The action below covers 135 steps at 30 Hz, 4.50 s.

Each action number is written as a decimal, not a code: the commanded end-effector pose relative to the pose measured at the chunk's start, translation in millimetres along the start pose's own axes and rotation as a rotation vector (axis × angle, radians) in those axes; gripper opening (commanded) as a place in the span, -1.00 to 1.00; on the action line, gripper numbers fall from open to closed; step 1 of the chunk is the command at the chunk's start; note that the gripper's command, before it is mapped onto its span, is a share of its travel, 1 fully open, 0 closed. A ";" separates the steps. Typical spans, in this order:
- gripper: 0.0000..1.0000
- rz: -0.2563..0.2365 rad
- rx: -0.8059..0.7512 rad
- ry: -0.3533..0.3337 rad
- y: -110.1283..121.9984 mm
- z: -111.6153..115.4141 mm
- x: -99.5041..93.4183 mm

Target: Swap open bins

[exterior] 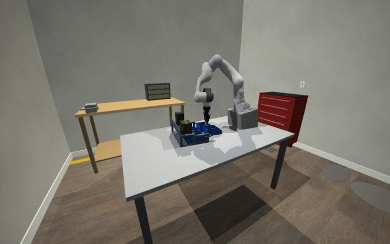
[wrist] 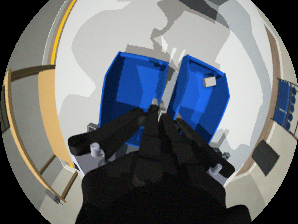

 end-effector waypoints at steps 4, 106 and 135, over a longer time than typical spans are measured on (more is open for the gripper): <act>-1.00 0.001 0.004 -0.004 0.5 1.7 -0.1; -1.00 0.001 0.005 -0.004 125.6 -6.5 -86.9; -1.00 0.001 0.005 -0.004 266.9 -15.2 -87.7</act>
Point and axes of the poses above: the point where the finger pads meet when closed, its own x axis out along the fingers, its own y axis across the jaws, z = x × y, the point moved 5 cm from there along -x, back along the fingers, and after that the axes turned 3 degrees about -x, right-handed, at the moved point
